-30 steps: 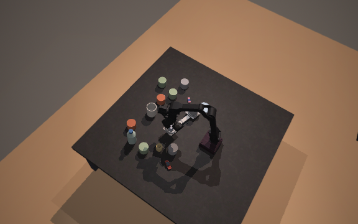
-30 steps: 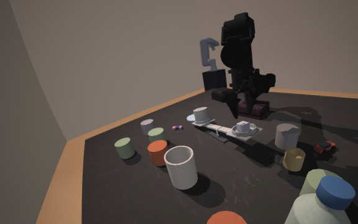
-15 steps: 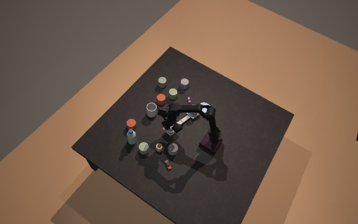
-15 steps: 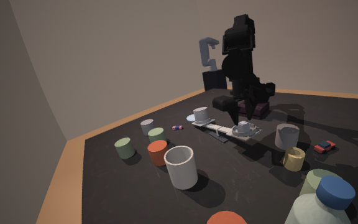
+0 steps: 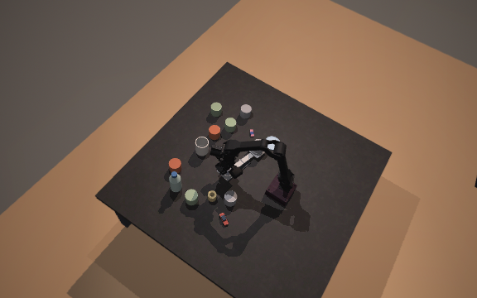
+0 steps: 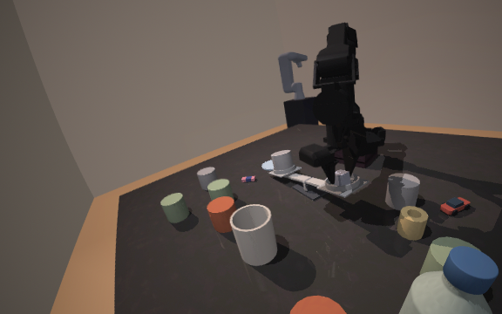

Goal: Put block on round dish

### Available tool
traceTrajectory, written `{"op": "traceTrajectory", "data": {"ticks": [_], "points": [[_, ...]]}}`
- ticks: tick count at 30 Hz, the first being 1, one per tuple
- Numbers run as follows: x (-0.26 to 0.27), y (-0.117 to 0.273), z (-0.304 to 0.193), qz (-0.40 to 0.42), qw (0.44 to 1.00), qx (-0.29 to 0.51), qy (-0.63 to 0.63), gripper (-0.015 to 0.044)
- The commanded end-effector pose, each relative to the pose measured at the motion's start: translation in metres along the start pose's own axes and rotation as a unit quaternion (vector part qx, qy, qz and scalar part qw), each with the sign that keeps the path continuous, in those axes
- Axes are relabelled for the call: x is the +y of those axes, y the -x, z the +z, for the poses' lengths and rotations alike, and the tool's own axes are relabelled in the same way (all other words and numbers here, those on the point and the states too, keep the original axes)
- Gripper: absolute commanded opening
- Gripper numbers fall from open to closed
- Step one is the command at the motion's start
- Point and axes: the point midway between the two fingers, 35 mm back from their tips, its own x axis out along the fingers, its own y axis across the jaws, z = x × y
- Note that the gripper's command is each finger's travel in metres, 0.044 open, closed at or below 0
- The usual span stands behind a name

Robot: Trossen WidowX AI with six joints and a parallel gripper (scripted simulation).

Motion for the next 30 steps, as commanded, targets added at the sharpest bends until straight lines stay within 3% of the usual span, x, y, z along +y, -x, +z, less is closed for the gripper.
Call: {"op": "traceTrajectory", "data": {"ticks": [1, 9, 13, 30], "points": [[0.001, -0.002, 0.000, 0.002, 1.000, -0.001, 0.001, 0.0181], [0.001, -0.002, 0.000, 0.002, 1.000, -0.001, 0.001, 0.0108], [-0.001, 0.004, 0.002, -0.004, 1.000, -0.017, -0.013, 0.0003], [-0.001, 0.082, 0.001, 0.001, 1.000, -0.004, -0.001, 0.0000]]}}
